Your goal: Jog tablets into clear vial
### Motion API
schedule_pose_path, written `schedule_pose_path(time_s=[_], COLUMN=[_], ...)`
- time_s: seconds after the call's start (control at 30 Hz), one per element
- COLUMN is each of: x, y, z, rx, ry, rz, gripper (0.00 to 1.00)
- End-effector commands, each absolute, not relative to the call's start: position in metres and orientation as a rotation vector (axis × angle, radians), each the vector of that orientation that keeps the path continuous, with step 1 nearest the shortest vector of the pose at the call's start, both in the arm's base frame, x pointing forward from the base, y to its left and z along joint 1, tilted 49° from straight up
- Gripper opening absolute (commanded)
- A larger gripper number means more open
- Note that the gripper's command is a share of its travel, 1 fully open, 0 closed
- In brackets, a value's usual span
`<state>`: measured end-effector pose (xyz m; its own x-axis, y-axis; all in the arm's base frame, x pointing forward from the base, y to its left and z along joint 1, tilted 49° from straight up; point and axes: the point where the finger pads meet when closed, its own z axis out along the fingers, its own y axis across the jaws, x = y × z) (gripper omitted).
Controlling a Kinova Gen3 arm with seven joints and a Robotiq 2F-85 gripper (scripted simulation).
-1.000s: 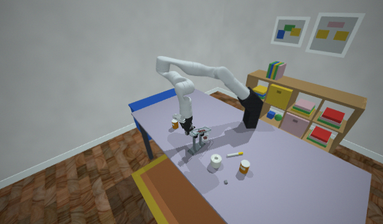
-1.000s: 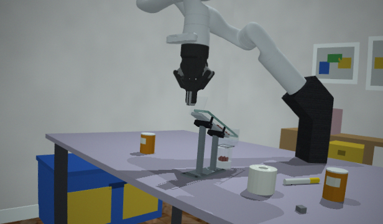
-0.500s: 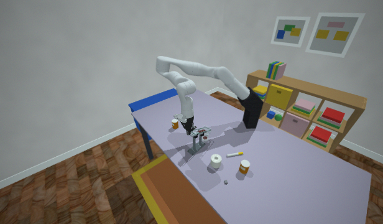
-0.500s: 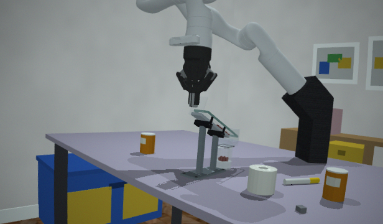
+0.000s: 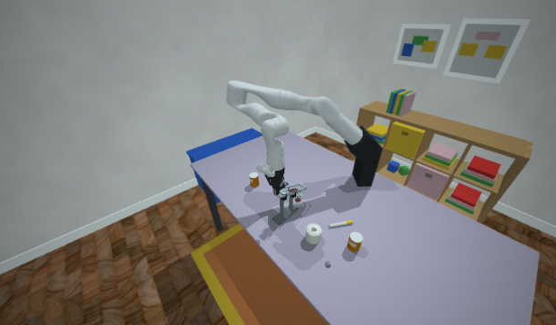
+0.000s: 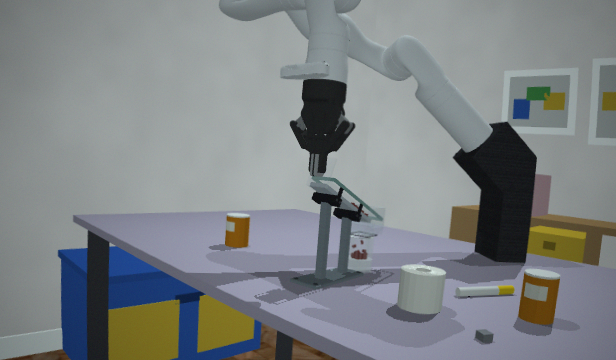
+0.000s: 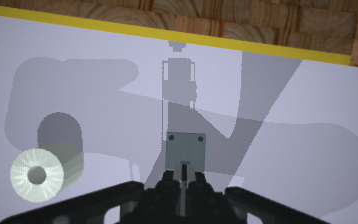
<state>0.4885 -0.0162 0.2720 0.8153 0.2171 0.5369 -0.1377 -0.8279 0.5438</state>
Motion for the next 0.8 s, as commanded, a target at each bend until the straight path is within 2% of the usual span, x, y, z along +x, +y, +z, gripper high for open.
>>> schedule_pose_path(time_s=[0.0,0.3,0.77], x=[0.483,0.503,0.504], y=[-0.022,-0.007,-0.006], z=[0.265,0.292,0.294], rx=[2.42,2.42,2.42], ry=[0.052,0.052,0.052], rz=[0.771,0.771,0.771], gripper=[0.0,0.0,0.0])
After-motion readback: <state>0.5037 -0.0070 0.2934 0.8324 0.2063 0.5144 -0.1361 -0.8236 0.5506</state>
